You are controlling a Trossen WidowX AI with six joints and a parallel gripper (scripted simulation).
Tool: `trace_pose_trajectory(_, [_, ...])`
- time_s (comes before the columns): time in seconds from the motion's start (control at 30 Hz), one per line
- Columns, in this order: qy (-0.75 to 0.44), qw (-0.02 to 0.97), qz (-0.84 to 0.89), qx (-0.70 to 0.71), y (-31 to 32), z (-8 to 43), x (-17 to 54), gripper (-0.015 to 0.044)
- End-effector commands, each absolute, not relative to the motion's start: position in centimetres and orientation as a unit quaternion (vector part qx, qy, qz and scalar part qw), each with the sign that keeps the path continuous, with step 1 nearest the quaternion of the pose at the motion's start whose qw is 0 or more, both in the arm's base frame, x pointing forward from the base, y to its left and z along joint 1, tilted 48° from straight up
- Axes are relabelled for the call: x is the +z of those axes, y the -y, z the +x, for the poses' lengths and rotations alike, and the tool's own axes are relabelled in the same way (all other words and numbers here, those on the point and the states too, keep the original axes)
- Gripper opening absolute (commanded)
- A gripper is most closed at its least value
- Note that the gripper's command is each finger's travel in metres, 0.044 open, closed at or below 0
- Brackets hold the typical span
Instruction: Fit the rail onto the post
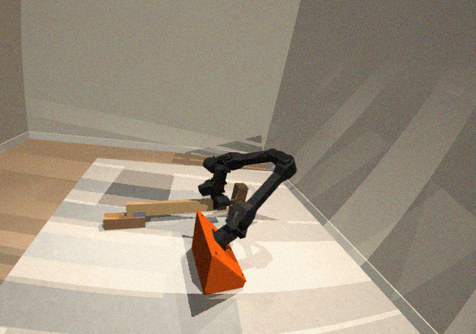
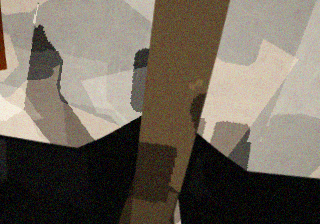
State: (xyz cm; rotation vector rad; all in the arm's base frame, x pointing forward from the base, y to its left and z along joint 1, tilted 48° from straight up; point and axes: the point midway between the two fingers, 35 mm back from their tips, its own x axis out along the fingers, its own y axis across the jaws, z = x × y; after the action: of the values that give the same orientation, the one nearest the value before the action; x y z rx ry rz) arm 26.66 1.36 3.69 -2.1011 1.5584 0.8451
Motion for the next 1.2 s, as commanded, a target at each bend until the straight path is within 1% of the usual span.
trace_pose_trajectory(0.0, [-0.553,0.196,-0.752,0.300,-1.31,26.73,4.08,0.0000])
trace_pose_trajectory(1.17, [-0.553,0.196,-0.752,0.300,-0.88,27.00,5.05,0.0000])
